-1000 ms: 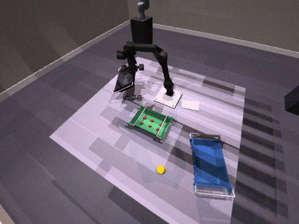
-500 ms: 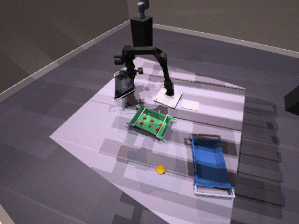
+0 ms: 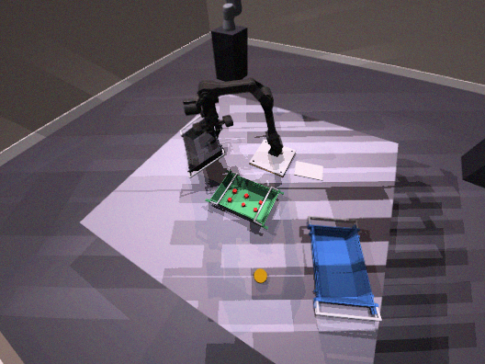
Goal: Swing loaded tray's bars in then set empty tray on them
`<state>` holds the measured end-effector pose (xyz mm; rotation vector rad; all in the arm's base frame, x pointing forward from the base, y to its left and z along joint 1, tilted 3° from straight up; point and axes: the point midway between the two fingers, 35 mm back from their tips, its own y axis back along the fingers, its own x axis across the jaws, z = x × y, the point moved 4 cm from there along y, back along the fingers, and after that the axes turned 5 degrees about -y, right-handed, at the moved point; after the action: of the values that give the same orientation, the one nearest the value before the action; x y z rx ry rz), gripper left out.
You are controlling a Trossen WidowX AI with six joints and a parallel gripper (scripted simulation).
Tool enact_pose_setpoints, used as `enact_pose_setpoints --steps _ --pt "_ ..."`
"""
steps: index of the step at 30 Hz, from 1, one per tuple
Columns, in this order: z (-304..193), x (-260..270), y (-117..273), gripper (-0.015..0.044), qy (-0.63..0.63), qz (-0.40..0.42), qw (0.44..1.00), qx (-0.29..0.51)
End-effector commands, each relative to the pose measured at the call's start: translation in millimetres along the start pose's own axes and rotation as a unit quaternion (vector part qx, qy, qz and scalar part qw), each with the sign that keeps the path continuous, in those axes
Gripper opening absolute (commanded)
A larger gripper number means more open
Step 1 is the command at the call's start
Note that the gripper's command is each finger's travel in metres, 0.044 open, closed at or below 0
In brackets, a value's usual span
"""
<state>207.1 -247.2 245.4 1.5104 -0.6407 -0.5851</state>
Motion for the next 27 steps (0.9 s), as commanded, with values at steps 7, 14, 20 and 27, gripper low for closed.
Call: enact_pose_setpoints --steps 7,14,20,27 --pt "-36.3 -0.7 5.8 0.0000 0.047 0.013 0.999 -0.002" --pt "-62.6 -3.5 5.8 0.0000 0.082 0.013 0.997 -0.001" --pt "-84.8 -7.7 5.9 0.0000 0.112 0.013 0.994 -0.001" --pt "-110.2 -14.4 6.1 0.0000 0.147 0.013 0.989 0.000"
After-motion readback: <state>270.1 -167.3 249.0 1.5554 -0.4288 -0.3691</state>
